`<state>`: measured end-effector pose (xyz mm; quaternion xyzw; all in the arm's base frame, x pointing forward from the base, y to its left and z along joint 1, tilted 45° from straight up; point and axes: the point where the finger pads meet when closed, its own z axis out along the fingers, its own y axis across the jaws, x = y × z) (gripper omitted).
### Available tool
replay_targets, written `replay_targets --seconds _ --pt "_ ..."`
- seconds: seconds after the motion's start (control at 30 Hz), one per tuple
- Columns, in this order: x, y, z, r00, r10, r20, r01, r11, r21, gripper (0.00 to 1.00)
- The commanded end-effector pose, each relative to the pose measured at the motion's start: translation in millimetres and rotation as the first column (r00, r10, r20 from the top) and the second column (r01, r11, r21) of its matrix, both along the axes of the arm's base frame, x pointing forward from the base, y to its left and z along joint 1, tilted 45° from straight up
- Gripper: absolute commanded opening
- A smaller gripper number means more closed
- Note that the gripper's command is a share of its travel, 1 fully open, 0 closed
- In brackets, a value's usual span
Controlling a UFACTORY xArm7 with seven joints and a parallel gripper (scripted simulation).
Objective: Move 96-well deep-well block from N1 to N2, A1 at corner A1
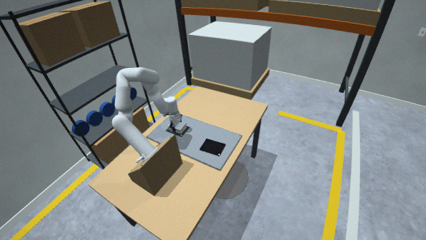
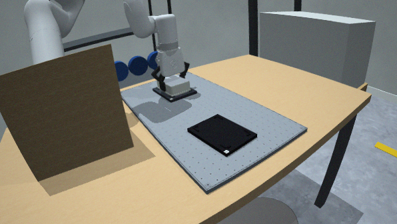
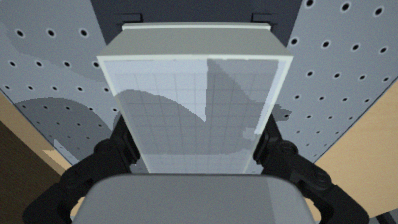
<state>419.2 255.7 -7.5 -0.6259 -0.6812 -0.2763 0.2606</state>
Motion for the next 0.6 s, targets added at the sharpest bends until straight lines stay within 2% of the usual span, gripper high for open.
replay_targets --seconds 0.0,0.57 --pt "1.6 -1.7 0.8 1.000 -0.003 0.002 0.003 1.000 -0.001 0.00" --pt "1.7 -8.7 7.9 1.000 -0.003 0.002 0.003 1.000 -0.001 0.00"
